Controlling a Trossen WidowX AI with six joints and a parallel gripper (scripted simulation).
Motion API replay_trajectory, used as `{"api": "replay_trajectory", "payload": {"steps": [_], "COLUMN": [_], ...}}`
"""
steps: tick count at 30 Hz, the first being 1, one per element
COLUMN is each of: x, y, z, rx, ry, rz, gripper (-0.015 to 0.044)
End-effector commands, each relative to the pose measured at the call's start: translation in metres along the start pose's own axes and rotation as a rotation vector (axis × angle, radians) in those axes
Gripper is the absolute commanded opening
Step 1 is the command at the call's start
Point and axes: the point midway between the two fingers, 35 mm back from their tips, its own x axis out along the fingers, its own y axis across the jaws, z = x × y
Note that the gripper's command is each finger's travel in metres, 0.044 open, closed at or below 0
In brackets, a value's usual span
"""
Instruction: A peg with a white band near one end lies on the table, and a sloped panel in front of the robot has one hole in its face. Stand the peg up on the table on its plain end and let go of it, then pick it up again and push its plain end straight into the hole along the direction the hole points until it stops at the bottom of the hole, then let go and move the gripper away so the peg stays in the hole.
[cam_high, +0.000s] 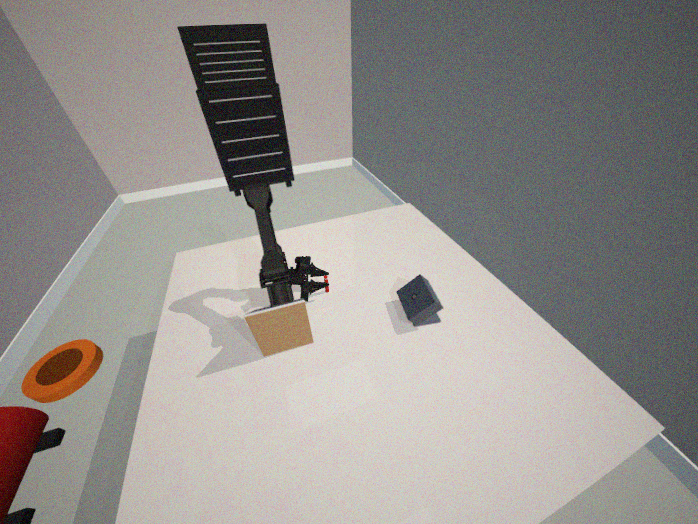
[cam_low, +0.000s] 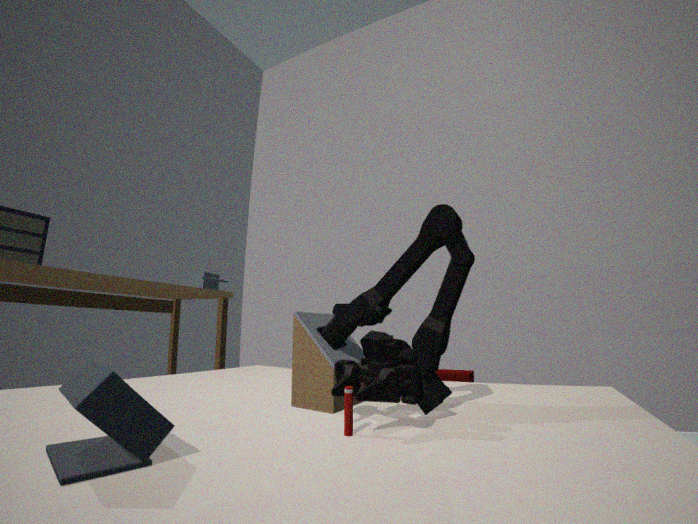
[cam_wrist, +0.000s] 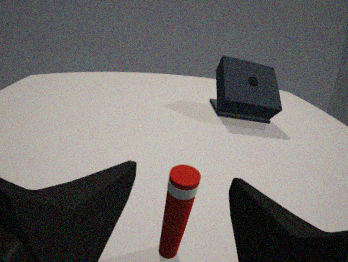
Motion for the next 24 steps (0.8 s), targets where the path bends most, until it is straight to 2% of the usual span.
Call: {"api": "replay_trajectory", "payload": {"steps": [1, 4, 14, 24], "x": [0.0, 0.0, -0.001, -0.02], "y": [0.0, 0.0, 0.002, 0.023], "z": [0.0, 0.0, 0.004, 0.079], "rx": [-0.001, -0.001, -0.001, 0.002], "ry": [0.0, 0.0, 0.0, 0.002], "rz": [-0.001, -0.001, -0.001, 0.0], "gripper": [0.0366, 0.044, 0.044, 0.044]}}
